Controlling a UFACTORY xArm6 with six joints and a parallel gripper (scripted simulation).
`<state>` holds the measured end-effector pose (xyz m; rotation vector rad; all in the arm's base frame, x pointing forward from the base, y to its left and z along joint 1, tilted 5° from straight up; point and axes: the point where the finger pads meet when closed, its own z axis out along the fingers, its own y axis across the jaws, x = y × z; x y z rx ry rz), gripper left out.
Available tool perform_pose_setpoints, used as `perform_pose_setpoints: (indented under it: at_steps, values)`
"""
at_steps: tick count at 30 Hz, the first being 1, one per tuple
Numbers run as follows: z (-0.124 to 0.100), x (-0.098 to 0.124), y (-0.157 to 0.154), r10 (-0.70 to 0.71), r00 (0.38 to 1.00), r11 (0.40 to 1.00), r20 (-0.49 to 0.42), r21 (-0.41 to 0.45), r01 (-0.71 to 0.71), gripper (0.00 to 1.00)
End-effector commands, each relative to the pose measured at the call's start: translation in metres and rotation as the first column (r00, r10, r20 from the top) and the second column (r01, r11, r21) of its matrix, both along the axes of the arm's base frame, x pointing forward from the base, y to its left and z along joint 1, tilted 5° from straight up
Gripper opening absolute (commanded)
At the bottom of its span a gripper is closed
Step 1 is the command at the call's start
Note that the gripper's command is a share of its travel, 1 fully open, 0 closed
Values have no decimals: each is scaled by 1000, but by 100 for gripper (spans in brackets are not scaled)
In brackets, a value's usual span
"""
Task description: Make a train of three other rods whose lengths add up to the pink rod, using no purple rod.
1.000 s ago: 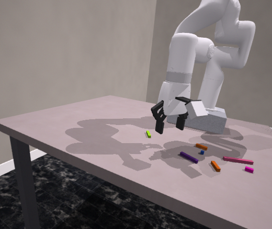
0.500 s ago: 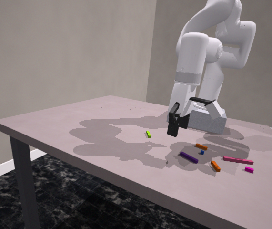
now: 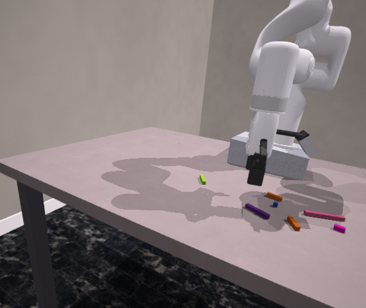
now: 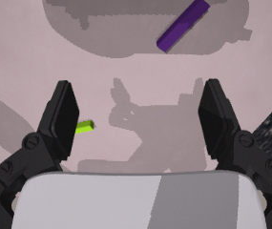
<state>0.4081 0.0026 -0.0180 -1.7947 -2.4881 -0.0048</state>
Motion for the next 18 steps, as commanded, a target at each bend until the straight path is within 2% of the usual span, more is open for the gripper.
perform_pose_setpoints:
  at_steps: [1,3,4,9,18]
  values:
    - [3,-2,9,164,986,986,18,24,-164,100]
    - [3,-2,9,164,986,986,18,24,-164,100]
    - [3,-5,14,245,969,969,23,27,-246,100]
    - [5,-8,21,365,931,930,33,31,-365,100]
    - [7,-15,34,585,809,809,53,35,-587,100]
